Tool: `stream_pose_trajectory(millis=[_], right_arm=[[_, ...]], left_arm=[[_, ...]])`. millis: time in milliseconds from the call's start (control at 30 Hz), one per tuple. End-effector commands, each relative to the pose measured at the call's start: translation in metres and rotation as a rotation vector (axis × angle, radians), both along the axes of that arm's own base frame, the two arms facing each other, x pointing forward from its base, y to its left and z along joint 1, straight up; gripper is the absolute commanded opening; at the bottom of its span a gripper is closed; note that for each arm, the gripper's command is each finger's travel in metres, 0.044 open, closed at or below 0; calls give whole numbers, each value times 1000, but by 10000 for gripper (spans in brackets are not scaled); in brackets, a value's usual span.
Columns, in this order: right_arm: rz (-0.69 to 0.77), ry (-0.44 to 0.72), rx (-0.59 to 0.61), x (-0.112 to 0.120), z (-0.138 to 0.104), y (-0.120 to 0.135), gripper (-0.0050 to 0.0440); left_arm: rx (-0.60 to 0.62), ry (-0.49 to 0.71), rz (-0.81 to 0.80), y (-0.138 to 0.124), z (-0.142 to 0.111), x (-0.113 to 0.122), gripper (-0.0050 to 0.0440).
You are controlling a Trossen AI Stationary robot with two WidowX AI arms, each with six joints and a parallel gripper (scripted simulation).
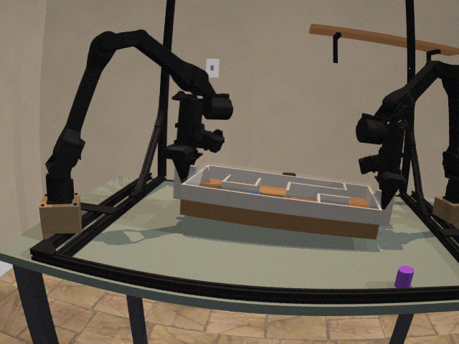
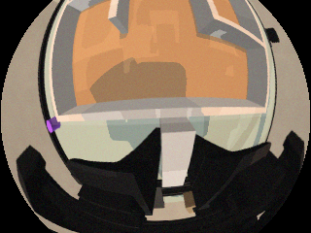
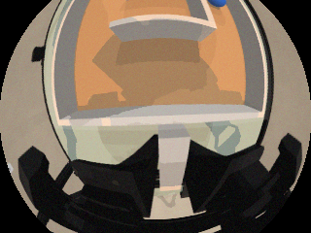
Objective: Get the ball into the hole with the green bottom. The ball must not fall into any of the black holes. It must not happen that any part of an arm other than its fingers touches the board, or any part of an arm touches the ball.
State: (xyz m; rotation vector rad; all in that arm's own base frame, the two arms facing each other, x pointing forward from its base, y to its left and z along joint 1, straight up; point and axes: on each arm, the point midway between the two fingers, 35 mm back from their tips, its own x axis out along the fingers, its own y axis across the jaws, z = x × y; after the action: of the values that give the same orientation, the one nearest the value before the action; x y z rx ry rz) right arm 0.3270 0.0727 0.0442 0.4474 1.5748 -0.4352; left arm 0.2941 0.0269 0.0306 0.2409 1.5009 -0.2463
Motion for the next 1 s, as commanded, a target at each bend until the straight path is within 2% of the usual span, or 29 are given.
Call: stream_pose_trajectory(millis=[0, 400, 767, 967], right_arm=[[-1, -17, -1, 0, -3, 1, 20], [-1, -91, -45, -3, -25, 3, 20], [-1, -91, -43, -3, -25, 3, 20], [-1, -56, -22, -1, -15, 2, 20]], left_arm=[[-1, 23, -1, 0, 3, -2, 20], [24, 106, -1, -1, 25, 2, 20], [22, 105, -1, -1, 25, 2, 20], [11, 67, -1, -1, 14, 0, 20]])
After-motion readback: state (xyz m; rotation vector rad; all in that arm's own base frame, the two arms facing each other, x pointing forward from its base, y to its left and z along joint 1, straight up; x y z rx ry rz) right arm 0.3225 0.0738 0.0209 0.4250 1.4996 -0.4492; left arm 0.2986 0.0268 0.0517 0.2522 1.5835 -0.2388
